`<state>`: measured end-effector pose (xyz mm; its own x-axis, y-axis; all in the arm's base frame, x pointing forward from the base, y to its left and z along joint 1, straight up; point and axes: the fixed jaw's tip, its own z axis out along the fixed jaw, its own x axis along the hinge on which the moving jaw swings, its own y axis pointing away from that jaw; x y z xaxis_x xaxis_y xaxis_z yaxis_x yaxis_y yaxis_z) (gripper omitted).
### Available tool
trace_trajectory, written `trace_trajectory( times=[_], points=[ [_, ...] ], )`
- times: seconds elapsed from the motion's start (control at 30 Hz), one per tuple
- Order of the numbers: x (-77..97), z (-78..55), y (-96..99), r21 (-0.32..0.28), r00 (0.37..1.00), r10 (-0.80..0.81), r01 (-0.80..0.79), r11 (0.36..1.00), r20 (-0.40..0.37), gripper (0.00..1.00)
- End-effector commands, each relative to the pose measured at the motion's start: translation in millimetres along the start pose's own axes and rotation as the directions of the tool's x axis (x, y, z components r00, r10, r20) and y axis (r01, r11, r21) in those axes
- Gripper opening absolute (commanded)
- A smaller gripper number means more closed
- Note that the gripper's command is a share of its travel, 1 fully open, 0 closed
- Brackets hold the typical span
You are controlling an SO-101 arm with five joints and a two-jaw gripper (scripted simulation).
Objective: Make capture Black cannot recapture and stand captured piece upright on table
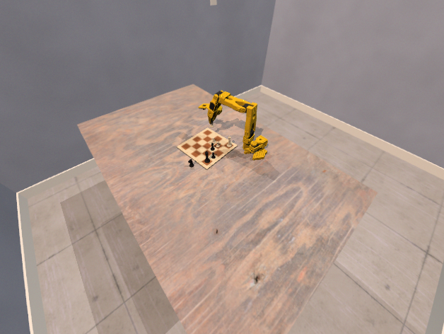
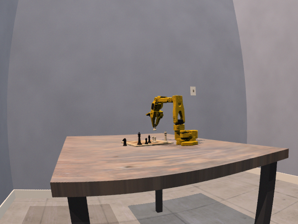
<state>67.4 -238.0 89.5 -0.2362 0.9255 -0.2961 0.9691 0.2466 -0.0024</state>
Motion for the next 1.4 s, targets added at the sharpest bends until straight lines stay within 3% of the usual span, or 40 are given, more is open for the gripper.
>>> trace_trajectory(
  times=[0.0,0.73,1.37],
  points=[
    [4.1,8.9,-2.5,0.002,1.0,0.004,-0.004,1.0,-0.011,0.0],
    [13.9,44.2,-2.4,0.002,1.0,0.004,-0.004,1.0,-0.011,0.0],
    [19.8,51.2,-2.4,0.002,1.0,0.004,-0.004,1.0,-0.011,0.0]
  ],
)
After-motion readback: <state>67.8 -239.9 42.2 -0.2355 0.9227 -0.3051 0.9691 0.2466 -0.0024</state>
